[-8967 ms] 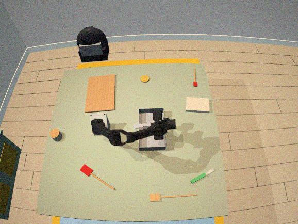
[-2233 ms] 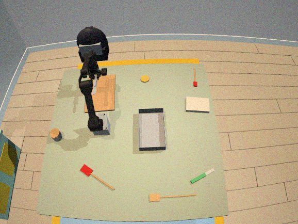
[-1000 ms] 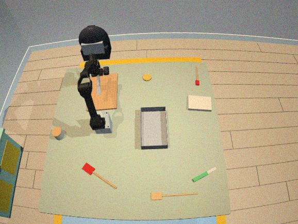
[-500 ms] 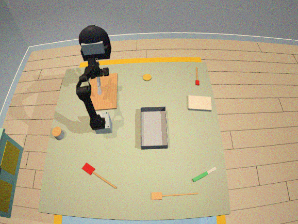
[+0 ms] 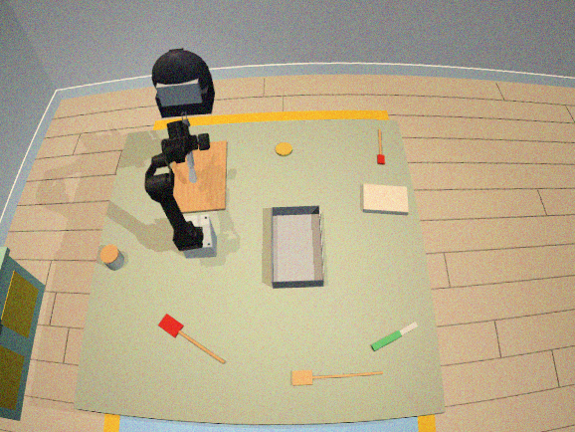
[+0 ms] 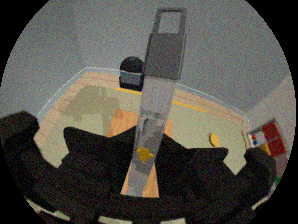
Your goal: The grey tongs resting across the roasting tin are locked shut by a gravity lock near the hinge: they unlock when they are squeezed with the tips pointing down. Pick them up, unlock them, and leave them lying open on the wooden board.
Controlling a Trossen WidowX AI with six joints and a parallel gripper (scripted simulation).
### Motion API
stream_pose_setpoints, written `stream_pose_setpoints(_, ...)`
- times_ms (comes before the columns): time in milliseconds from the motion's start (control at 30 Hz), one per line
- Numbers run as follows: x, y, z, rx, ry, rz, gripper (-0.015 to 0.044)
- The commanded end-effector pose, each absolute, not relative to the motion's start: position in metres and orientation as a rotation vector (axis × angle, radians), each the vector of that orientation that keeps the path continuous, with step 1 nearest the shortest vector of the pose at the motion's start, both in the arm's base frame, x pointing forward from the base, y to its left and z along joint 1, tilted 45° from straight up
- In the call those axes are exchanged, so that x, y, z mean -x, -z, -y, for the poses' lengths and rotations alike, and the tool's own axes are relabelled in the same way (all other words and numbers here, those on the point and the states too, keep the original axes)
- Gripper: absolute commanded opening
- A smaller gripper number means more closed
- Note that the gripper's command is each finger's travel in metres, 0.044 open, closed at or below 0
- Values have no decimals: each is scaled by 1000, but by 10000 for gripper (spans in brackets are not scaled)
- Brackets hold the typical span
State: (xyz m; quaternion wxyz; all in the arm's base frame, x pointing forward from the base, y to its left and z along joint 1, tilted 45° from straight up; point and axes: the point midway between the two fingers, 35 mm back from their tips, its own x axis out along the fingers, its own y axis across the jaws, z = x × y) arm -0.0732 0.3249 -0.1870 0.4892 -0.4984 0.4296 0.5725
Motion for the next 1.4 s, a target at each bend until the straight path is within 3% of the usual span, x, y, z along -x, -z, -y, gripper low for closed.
stream_pose_setpoints(0, 72, 178, -324, 1149, -1419, -995, -150)
stream_pose_setpoints(567, 70, 141, -312, 940, -1517, -834, -150)
stream_pose_setpoints(1367, 70, 141, -312, 938, -1518, -832, -150)
